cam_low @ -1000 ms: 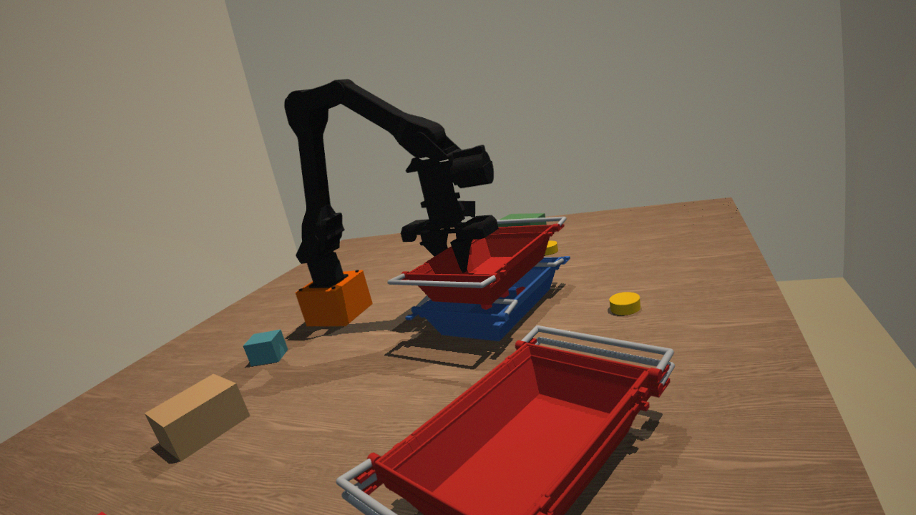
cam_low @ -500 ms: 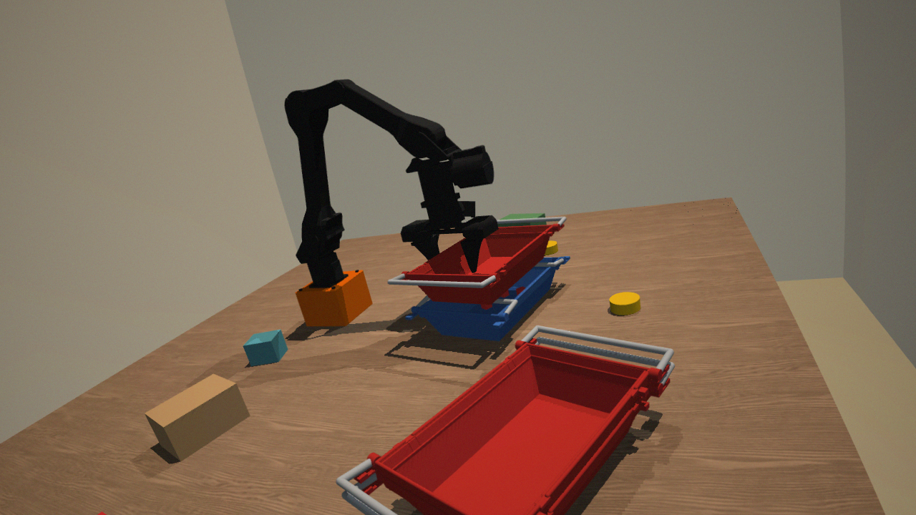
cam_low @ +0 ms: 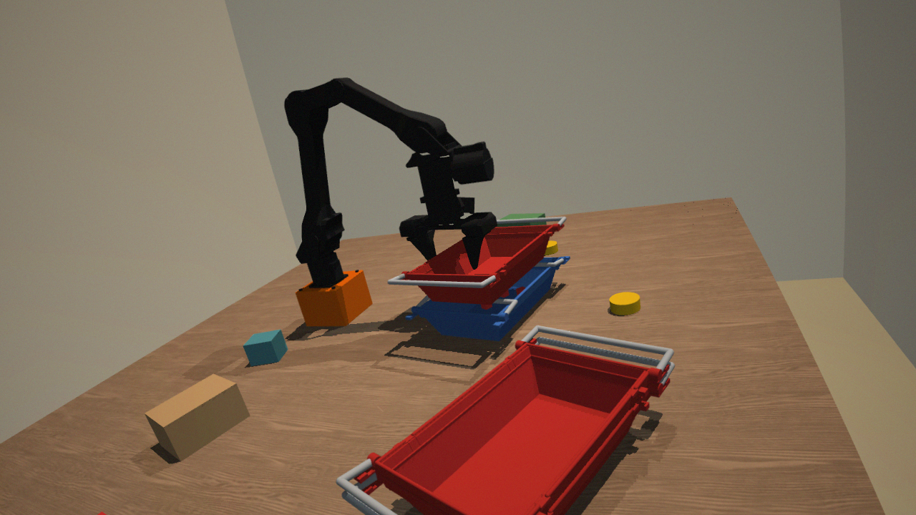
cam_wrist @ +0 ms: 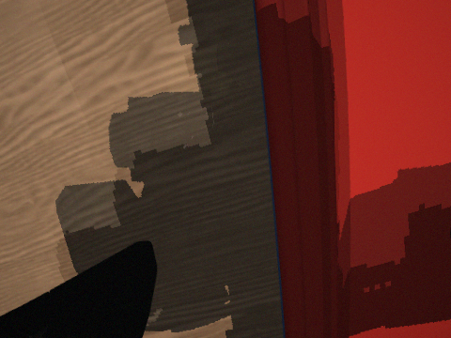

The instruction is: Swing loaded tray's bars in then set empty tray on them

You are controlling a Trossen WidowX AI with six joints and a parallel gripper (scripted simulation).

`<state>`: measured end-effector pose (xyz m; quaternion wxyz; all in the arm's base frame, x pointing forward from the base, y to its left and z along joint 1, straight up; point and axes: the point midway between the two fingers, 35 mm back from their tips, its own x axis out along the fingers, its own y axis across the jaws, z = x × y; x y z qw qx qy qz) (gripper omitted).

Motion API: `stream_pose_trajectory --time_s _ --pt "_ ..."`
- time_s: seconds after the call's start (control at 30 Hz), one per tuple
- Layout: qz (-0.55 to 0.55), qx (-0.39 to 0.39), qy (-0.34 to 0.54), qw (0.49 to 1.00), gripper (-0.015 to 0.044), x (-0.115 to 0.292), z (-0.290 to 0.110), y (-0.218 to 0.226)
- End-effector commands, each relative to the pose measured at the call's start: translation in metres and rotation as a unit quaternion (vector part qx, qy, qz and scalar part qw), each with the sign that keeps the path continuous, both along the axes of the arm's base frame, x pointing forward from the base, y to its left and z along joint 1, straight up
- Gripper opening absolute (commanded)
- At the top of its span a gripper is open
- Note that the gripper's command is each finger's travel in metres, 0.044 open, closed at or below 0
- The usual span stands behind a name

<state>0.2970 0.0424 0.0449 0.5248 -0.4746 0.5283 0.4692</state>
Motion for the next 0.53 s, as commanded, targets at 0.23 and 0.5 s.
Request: stream_pose_trajectory --time_s 0.23,0.5 --pt "-0.001 0.003 -0.01 1.0 0.044 0.005 0.067 0.001" --pt "-0.001 0.003 -0.009 1.0 0.044 0.0 0.101 0.001"
